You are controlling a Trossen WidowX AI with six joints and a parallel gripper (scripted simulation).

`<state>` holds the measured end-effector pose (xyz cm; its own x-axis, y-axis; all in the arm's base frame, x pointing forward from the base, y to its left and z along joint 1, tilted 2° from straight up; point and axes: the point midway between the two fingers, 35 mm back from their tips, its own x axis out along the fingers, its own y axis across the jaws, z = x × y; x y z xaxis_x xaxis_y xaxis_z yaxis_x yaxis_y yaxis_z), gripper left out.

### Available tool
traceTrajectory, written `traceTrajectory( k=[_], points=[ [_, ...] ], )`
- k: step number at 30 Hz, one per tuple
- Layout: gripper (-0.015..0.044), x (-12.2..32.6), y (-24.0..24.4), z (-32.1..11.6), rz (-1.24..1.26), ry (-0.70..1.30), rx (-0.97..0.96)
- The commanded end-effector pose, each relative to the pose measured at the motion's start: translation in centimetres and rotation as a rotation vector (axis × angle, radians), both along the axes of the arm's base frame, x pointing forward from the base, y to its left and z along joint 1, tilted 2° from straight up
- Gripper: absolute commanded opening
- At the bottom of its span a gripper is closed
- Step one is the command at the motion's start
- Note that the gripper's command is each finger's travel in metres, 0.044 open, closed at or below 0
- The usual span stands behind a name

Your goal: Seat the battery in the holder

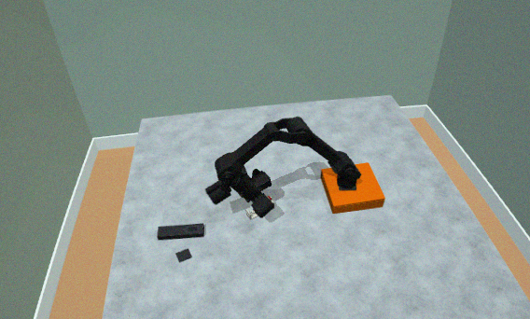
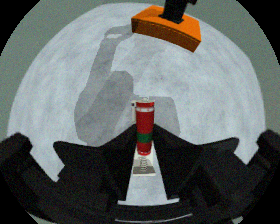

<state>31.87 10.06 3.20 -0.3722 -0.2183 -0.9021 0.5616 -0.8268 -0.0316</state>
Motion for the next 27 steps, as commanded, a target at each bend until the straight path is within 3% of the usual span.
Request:
traceTrajectory(
  k=[1,27],
  points=[
    [0.0059,0.1,0.0,0.0,-0.004,0.009,-0.012],
    [0.0059,1.3,0.8,-0.2,-0.009,0.014,-0.007]
  ],
)
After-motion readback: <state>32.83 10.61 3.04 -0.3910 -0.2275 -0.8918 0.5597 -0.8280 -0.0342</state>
